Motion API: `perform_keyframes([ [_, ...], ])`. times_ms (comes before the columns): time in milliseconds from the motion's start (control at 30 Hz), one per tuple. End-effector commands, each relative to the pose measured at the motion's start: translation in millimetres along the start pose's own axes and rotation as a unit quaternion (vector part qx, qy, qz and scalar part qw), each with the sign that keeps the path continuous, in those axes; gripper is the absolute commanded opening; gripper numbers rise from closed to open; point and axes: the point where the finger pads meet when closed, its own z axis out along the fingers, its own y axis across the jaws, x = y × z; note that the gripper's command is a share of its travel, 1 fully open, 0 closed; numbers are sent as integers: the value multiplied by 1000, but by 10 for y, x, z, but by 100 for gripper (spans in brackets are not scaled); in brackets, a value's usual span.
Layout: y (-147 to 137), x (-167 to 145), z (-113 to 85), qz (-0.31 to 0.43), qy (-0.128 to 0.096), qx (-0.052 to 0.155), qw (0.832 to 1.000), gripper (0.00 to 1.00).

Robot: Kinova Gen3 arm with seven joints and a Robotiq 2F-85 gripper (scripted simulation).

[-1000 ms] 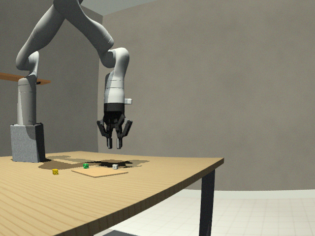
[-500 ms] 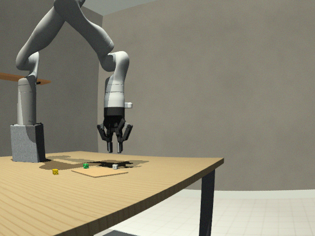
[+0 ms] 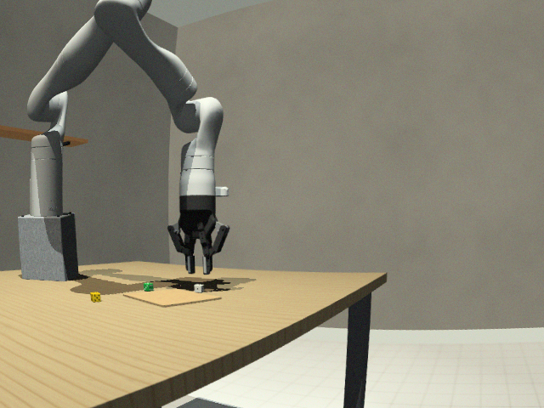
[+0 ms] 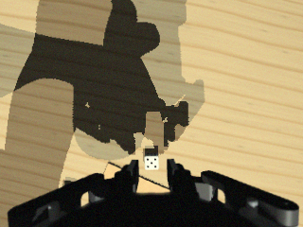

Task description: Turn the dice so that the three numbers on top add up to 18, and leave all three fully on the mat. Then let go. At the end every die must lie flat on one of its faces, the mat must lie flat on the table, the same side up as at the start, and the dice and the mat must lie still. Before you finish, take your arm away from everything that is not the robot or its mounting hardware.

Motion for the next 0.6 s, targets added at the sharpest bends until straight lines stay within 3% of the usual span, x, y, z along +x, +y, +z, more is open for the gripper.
perform_keyframes([
  [0,-14,16,43,-1,1,2,1000,31],
  [567,-14,16,141,-1,1,2,1000,31],
])
